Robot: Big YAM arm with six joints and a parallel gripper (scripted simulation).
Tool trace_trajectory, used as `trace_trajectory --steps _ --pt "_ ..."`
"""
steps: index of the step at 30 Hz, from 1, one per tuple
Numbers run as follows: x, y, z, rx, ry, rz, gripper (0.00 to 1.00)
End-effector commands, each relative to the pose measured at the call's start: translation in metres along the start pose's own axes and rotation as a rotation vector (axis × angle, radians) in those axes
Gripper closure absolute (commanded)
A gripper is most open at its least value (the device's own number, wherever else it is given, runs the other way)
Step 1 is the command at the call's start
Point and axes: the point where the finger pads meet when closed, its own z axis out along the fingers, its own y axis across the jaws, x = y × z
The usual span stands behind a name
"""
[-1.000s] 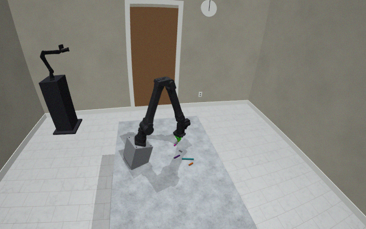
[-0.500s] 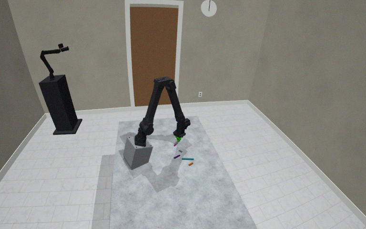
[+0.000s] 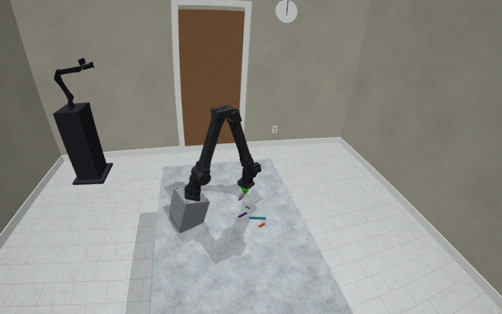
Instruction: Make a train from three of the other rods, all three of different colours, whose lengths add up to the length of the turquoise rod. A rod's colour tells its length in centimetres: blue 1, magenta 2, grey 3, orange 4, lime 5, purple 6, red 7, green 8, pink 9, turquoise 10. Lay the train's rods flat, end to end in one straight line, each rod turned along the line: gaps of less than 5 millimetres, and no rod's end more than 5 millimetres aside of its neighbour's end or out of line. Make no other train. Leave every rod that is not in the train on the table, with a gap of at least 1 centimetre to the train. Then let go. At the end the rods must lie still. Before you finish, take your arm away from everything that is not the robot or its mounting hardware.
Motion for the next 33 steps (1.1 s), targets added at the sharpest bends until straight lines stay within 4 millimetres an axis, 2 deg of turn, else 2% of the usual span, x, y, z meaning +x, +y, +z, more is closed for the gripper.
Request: trace_trajectory --steps 1,23,29,31,32,33 --pt "-0.019 -0.002 -0.010 0.017 -0.050 0.000 0.96" --pt "-0.019 -0.002 -0.010 0.017 -0.049 0.001 0.96" --pt "-0.014 -0.001 0.002 0.009 -0.028 0.001 0.96" --pt "-0.014 -0.001 0.002 0.009 -0.028 0.001 0.96" --pt "-0.022 -0.003 -0.010 0.018 -0.054 0.001 0.96" --pt "-0.022 -0.003 -0.006 0.018 -0.056 0.001 0.96"
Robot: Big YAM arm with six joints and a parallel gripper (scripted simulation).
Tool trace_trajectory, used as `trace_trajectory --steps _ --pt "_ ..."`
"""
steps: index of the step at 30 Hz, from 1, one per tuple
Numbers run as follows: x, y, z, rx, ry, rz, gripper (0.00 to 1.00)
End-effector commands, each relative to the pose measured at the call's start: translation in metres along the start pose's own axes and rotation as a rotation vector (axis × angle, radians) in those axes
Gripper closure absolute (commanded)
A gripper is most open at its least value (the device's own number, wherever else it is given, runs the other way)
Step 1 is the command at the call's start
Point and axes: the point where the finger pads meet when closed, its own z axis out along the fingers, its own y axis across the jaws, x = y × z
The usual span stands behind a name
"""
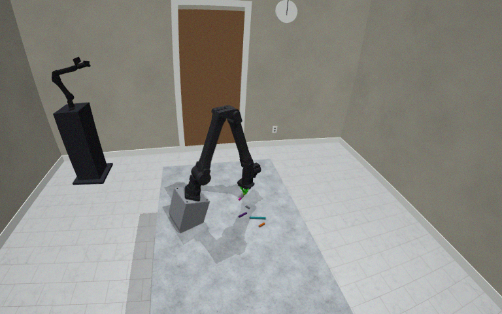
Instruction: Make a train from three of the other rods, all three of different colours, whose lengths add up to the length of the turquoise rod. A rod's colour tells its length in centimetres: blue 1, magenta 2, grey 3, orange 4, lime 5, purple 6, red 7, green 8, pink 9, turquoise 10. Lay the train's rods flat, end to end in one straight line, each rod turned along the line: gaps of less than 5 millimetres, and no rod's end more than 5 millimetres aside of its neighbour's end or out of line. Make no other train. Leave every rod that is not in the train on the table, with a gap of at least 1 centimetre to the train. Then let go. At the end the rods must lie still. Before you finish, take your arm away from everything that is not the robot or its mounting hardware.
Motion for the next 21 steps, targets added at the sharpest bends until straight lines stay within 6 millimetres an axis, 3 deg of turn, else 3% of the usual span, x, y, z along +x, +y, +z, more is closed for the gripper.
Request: trace_trajectory --steps 1,6,9,21 --pt "-0.020 -0.002 -0.003 0.013 -0.042 0.001 0.96" --pt "-0.018 -0.002 0.004 0.011 -0.035 0.001 0.96" --pt "-0.027 -0.005 -0.004 0.021 -0.063 0.001 0.96" --pt "-0.019 -0.002 0.002 0.012 -0.038 0.001 0.96"
